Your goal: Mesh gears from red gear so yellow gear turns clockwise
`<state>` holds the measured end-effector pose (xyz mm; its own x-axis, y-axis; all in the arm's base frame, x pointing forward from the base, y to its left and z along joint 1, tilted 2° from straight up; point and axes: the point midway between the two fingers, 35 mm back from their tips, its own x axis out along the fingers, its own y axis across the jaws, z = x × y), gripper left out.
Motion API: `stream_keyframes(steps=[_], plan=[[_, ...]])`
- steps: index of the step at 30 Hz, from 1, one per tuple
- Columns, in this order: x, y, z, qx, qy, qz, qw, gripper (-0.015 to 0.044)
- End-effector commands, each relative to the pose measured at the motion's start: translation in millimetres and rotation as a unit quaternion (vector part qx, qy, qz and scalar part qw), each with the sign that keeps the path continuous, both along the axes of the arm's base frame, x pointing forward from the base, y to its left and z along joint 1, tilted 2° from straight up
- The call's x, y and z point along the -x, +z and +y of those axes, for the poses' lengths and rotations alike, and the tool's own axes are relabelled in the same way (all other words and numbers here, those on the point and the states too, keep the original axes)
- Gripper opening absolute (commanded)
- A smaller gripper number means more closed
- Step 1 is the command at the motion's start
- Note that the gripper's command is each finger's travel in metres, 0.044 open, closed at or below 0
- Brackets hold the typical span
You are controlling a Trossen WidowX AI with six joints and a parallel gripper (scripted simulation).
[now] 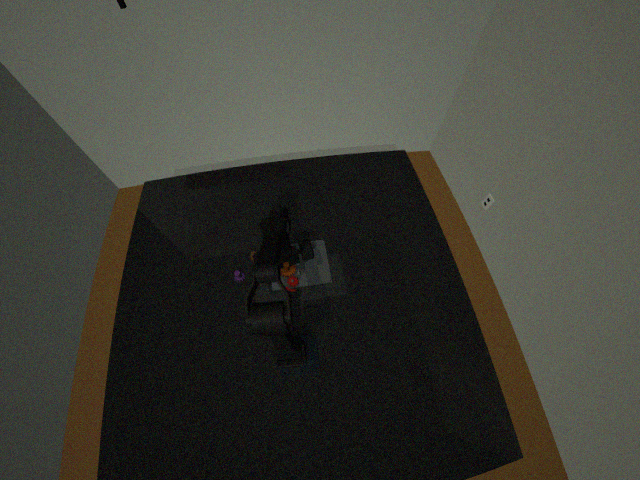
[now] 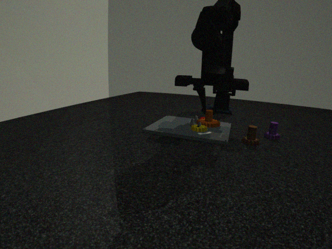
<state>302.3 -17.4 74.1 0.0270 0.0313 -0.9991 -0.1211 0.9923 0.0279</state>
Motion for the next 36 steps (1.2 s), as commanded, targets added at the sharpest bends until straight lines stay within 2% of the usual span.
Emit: stream_keyframes(steps=[1, 10, 27, 36], plan=[[1.0, -1.6, -0.4, -0.002, -0.029, 0.002, 1.000, 0.0000], [-0.1, -2.6, 0.3, -0.002, -0.020, 0.002, 1.000, 0.0000], [0.5, -4.0, -0.1, 0.002, 0.116, -0.002, 0.993, 0.0000], [0.2, -4.0, 1.0, 0.001, 0.095, -0.002, 0.995, 0.0000]])
